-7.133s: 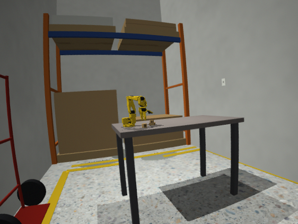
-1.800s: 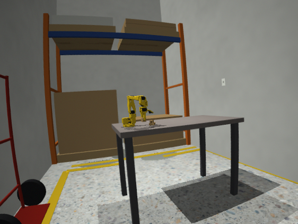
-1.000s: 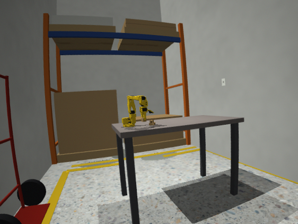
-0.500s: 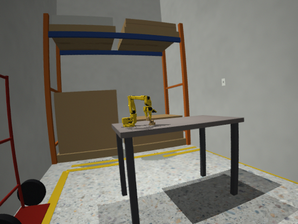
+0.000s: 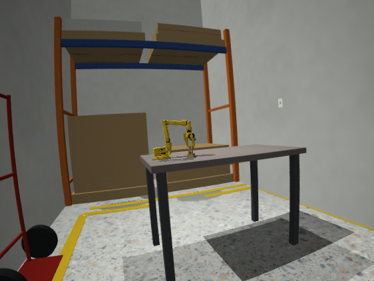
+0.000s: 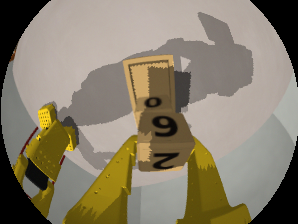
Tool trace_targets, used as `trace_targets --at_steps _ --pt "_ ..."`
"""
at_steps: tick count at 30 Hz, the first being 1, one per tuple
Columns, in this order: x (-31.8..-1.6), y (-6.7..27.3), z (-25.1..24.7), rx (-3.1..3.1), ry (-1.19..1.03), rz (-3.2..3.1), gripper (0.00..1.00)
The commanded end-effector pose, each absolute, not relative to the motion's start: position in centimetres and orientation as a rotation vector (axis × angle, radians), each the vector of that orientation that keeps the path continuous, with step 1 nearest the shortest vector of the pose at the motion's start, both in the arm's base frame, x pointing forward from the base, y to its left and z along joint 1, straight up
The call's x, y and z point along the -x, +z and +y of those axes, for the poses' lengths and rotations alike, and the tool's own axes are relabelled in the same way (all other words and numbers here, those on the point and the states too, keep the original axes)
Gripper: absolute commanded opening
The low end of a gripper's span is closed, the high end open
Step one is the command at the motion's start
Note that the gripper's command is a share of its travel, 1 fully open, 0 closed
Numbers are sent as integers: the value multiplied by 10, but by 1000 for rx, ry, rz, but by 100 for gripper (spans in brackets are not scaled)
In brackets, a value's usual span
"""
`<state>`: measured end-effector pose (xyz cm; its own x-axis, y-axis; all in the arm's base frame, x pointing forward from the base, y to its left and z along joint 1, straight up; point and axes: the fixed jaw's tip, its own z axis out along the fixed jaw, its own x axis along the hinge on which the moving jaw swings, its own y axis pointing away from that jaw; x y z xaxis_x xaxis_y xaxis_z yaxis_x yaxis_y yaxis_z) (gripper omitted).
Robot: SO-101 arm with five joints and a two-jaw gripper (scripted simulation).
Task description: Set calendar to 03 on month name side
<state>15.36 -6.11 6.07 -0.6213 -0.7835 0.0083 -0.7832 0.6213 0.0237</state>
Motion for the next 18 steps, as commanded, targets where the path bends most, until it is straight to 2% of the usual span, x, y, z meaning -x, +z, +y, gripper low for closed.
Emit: trace_targets --at_steps 1,18 --pt "-164 69 -47 -1505 25 -2776 0" --pt "-168 74 -34 -1622 47 -2727 0"
